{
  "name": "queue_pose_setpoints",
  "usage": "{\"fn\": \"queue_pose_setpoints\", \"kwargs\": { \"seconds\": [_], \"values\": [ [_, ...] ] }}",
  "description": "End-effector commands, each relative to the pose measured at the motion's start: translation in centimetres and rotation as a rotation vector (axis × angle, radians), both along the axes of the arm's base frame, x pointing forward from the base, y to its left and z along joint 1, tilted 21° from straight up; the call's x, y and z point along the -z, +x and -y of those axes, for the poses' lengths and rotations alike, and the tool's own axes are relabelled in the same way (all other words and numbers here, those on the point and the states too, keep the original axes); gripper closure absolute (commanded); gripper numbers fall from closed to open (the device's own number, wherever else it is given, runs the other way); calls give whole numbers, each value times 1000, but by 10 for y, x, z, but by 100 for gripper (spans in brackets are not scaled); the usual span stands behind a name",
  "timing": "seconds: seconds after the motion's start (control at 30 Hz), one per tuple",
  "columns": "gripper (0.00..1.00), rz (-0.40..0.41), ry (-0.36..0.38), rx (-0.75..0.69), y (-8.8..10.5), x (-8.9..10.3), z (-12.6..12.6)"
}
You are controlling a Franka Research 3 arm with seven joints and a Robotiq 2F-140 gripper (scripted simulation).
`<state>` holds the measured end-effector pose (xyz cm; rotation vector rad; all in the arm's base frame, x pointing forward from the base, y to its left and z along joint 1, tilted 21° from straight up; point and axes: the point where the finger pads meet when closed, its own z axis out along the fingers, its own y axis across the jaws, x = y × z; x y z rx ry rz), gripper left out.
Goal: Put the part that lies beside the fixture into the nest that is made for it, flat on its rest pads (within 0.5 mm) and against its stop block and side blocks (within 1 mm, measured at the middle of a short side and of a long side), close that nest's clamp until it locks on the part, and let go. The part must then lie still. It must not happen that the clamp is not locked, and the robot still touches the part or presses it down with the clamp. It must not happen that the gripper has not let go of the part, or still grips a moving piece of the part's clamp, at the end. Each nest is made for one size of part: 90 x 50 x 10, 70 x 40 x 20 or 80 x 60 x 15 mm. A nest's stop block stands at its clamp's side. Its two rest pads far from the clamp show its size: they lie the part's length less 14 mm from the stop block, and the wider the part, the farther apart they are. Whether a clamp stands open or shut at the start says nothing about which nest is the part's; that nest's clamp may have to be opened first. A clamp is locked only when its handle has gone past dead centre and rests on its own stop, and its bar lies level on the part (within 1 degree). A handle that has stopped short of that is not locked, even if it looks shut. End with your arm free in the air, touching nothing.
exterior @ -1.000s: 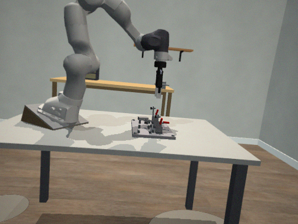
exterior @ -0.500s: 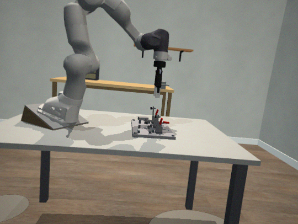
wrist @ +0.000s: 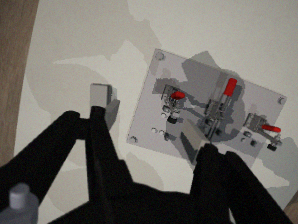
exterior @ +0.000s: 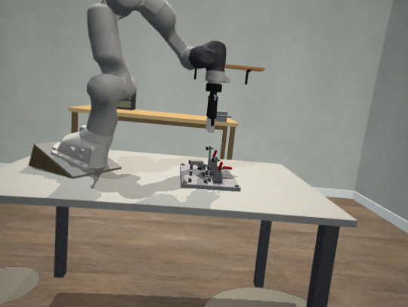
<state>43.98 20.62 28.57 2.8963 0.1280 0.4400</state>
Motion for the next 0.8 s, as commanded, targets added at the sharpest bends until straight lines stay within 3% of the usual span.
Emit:
{"fn": "queue_pose_setpoints", "kwargs": {
  "seconds": [0.0,0.57,0.77],
  "values": [
    [42,4,15,36,-7,5,-17],
    [42,4,15,36,-33,26,-79],
    [42,4,15,36,-37,30,-90]
  ]
}}
